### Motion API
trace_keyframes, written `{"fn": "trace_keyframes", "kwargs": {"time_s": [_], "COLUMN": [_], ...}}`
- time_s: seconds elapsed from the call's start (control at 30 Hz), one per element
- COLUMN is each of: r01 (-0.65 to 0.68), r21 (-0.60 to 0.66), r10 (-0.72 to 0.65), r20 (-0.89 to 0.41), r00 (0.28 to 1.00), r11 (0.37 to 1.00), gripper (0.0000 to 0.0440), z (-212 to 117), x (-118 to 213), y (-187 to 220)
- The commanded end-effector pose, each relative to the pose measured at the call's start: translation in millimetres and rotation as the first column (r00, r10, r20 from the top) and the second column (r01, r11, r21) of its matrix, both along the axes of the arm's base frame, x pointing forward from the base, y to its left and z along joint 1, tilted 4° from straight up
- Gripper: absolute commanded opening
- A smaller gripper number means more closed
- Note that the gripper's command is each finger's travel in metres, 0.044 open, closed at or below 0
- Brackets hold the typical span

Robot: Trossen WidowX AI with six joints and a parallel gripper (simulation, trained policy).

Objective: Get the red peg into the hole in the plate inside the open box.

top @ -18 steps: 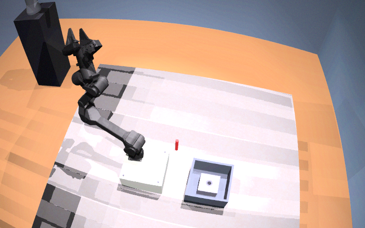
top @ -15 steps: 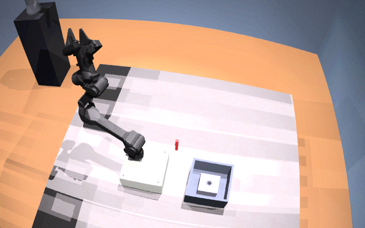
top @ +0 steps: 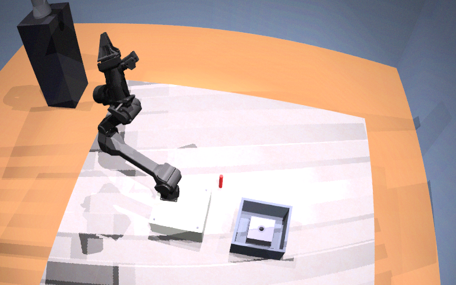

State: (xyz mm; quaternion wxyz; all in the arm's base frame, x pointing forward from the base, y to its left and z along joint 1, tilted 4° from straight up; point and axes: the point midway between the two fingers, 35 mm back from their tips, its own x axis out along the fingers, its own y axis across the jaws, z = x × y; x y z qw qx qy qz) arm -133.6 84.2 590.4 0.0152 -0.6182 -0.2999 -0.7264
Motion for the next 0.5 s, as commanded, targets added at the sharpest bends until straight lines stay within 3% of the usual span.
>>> {"fn": "trace_keyframes", "kwargs": {"time_s": [0.0, 0.23, 0.47], "r01": [-0.11, -0.257, -0.374], "r21": [0.05, 0.153, 0.288], "r10": [0.115, 0.289, 0.46], "r20": [-0.112, -0.248, -0.344], "r00": [0.987, 0.925, 0.818], "r11": [0.993, 0.954, 0.881], "gripper": [0.044, 0.044, 0.044], "z": [7, 12, 13], "x": [27, 65, 106], "y": [-16, -37, -58]}}
